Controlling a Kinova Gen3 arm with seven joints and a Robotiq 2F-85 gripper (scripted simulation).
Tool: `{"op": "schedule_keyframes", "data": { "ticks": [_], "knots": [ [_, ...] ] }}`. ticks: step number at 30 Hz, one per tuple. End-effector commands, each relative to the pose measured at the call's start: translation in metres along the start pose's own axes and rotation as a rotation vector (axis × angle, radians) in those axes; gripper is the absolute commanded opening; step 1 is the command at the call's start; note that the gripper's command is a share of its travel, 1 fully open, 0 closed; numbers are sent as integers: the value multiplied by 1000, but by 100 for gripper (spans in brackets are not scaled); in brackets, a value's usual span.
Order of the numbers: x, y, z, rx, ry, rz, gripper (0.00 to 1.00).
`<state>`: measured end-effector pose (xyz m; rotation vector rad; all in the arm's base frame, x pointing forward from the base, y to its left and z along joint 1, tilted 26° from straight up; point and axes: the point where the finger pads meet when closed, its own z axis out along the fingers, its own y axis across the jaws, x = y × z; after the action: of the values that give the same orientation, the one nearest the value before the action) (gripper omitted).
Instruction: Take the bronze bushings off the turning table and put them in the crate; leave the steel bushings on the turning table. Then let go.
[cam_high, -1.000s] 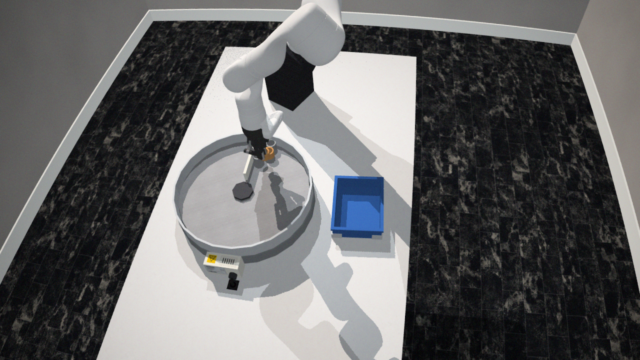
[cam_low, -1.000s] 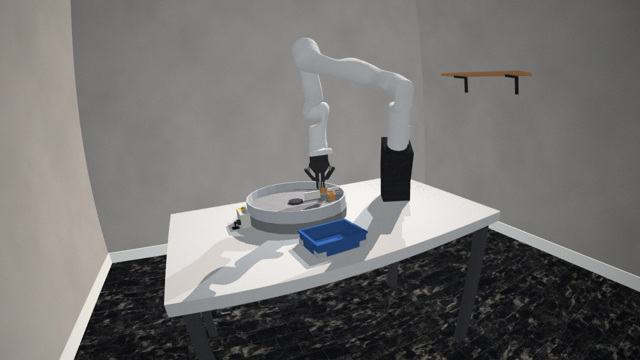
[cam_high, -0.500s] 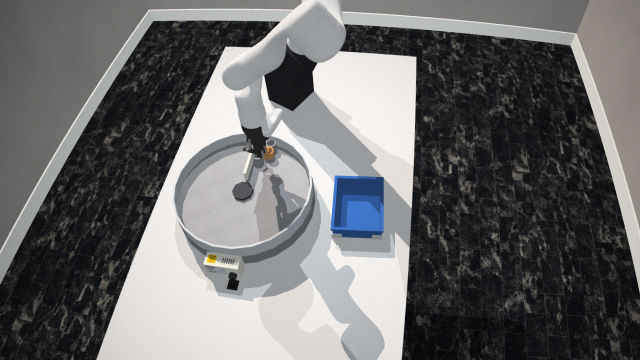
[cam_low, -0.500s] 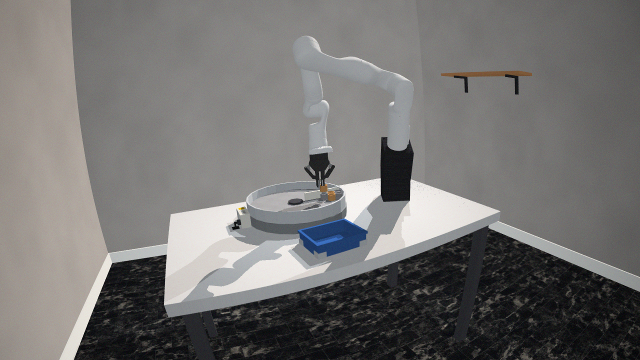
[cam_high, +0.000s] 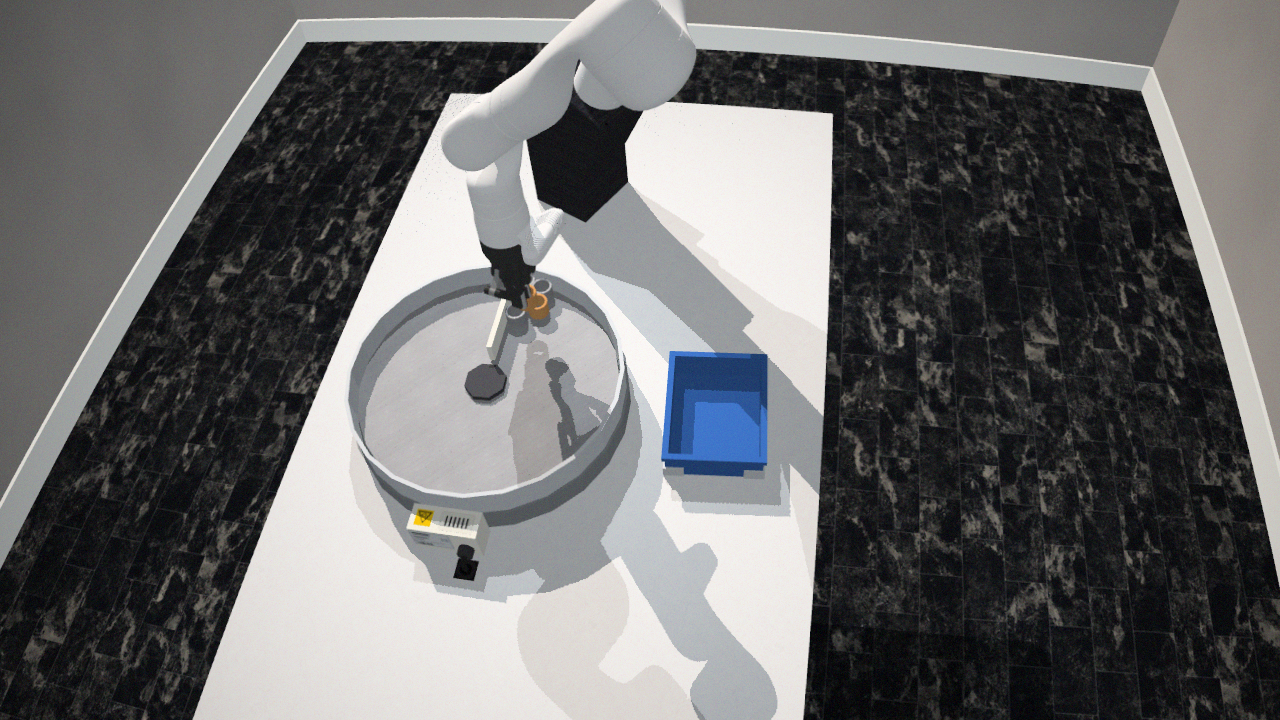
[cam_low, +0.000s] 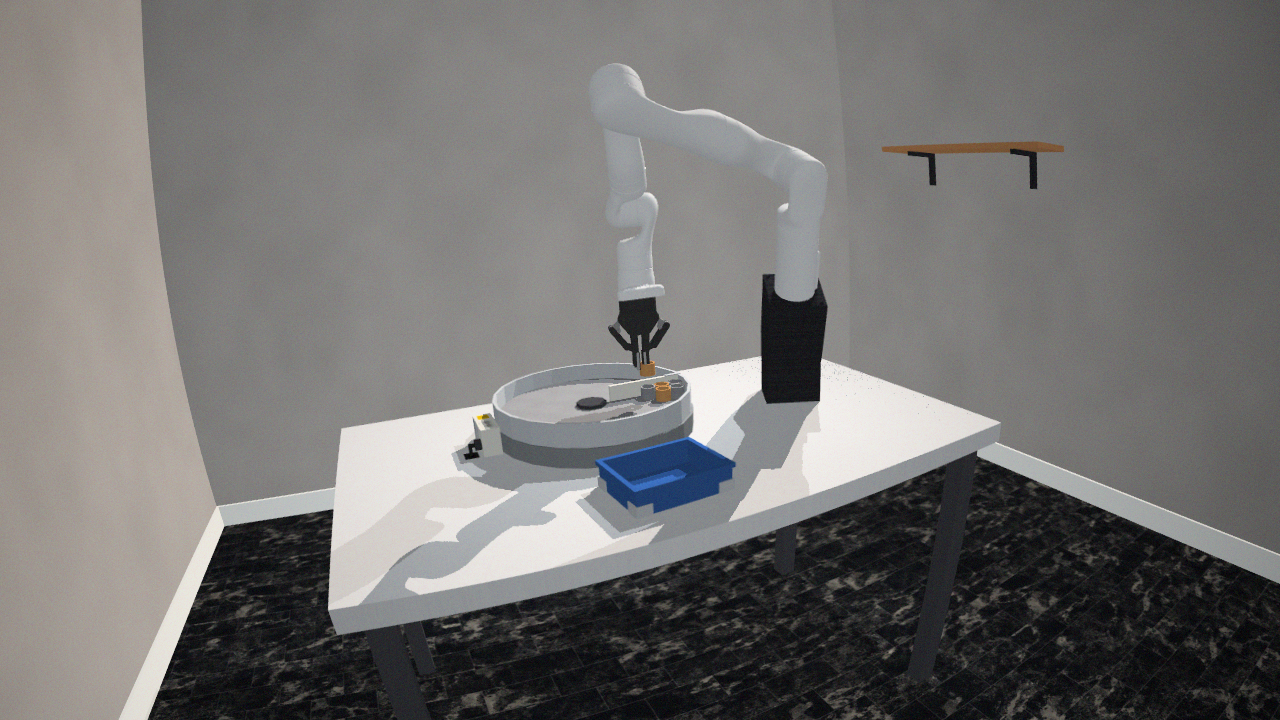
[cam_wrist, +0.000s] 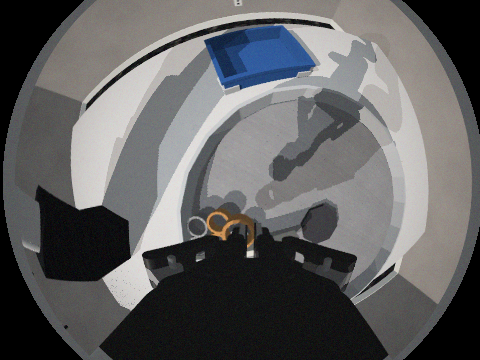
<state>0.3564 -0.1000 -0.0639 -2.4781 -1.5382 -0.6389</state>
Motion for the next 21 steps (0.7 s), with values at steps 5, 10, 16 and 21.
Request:
{"op": "schedule_keyframes", "data": {
  "ticks": [5, 10, 16, 21],
  "knots": [
    [1, 2, -2, -5, 1, -1, 0],
    [1, 2, -12, -5, 1, -1, 0],
    [1, 2, -19, -5, 1, -1, 0],
    [1, 2, -19, -5, 1, -1, 0]
  ]
}}
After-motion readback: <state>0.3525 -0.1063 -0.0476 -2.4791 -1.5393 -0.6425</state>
